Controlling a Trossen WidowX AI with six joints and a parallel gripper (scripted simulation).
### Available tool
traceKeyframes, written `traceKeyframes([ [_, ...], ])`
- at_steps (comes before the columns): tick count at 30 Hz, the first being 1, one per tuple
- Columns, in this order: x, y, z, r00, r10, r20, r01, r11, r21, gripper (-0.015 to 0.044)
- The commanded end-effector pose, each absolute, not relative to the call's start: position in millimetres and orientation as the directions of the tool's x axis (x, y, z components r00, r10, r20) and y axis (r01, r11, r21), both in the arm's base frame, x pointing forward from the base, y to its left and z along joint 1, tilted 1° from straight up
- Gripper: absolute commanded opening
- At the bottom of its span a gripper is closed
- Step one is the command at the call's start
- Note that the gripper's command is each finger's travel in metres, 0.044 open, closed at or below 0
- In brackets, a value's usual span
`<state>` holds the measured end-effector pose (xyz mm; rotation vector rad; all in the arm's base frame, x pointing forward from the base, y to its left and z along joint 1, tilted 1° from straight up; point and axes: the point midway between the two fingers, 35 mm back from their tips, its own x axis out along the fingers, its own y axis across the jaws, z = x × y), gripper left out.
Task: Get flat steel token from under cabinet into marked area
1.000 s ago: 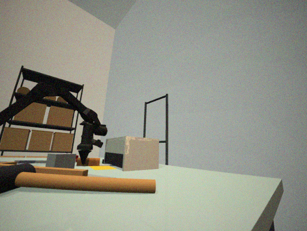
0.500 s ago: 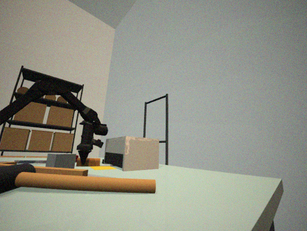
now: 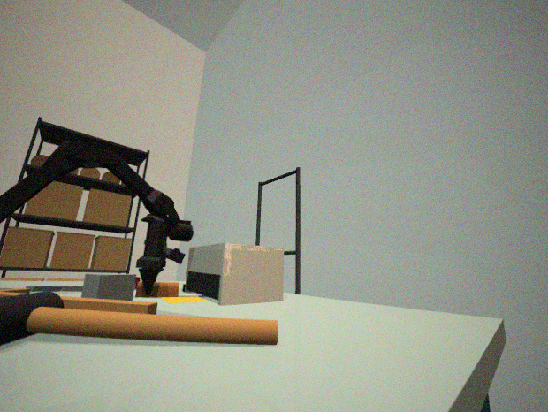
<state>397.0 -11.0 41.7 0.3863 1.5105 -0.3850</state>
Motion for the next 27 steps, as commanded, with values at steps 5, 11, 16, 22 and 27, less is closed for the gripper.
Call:
traceKeyframes([
  [5, 396, -16, 41, 0.024, -0.018, -1.000, 0.477, 0.879, -0.004, 0.0000],
  [11, 394, -14, 40, 0.024, -0.018, -1.000, 0.477, 0.879, -0.004, 0.0000],
  [16, 390, -11, 40, 0.023, -0.017, -1.000, 0.477, 0.879, -0.004, 0.0000],
  [22, 385, -8, 40, 0.023, -0.017, -1.000, 0.477, 0.879, -0.004, 0.0000],
  [27, 380, -5, 40, 0.023, -0.017, -1.000, 0.477, 0.879, -0.004, 0.0000],
])
